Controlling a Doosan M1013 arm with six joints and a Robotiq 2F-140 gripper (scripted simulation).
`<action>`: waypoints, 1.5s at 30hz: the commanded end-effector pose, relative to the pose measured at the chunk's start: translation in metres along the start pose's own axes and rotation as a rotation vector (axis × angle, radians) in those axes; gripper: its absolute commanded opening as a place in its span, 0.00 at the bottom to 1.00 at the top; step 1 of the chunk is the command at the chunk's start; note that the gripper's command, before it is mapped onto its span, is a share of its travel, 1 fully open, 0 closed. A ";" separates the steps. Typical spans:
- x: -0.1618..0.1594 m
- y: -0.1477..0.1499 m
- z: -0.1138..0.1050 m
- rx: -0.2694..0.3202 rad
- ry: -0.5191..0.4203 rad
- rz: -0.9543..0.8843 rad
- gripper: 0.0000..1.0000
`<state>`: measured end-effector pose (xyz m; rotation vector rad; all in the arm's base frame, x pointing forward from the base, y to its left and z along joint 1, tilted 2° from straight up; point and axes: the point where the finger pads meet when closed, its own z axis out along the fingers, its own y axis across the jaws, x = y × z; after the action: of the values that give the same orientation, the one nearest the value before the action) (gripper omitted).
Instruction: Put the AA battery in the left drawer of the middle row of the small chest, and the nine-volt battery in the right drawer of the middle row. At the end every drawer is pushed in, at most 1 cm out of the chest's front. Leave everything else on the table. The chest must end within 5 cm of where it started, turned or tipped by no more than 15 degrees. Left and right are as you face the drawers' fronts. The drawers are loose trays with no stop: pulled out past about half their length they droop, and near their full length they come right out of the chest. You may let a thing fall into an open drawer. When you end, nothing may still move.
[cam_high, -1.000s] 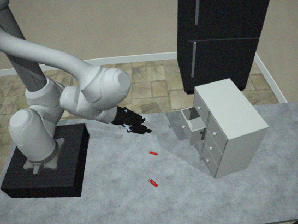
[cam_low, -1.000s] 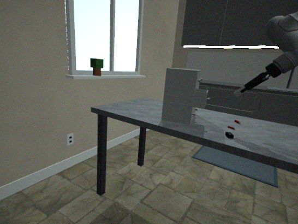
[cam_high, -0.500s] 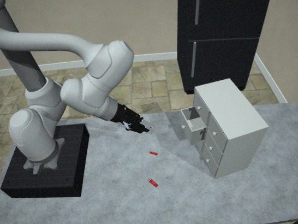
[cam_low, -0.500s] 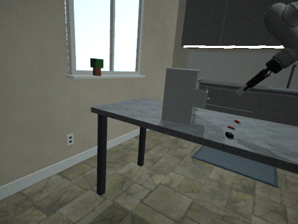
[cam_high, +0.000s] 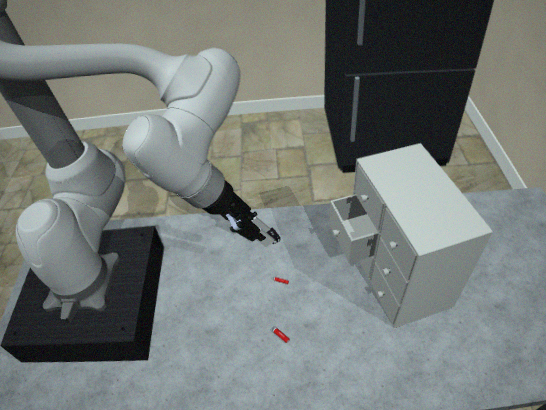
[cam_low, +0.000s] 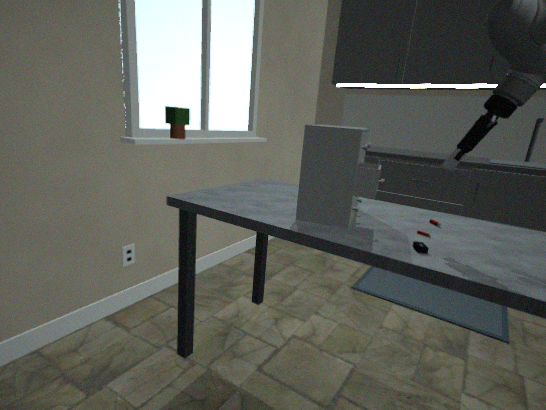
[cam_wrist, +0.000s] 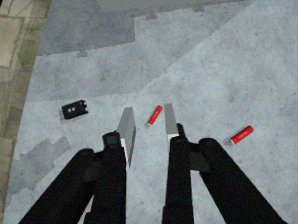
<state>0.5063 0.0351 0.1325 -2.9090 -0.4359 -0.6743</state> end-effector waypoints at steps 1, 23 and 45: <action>-0.001 -0.007 -0.012 -0.031 -0.197 0.013 0.20; -0.010 -0.008 -0.042 -0.029 -0.468 0.017 0.20; -0.011 -0.008 -0.044 -0.029 -0.486 0.017 0.20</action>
<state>0.4764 0.0318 0.1672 -3.0827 -0.4463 0.0429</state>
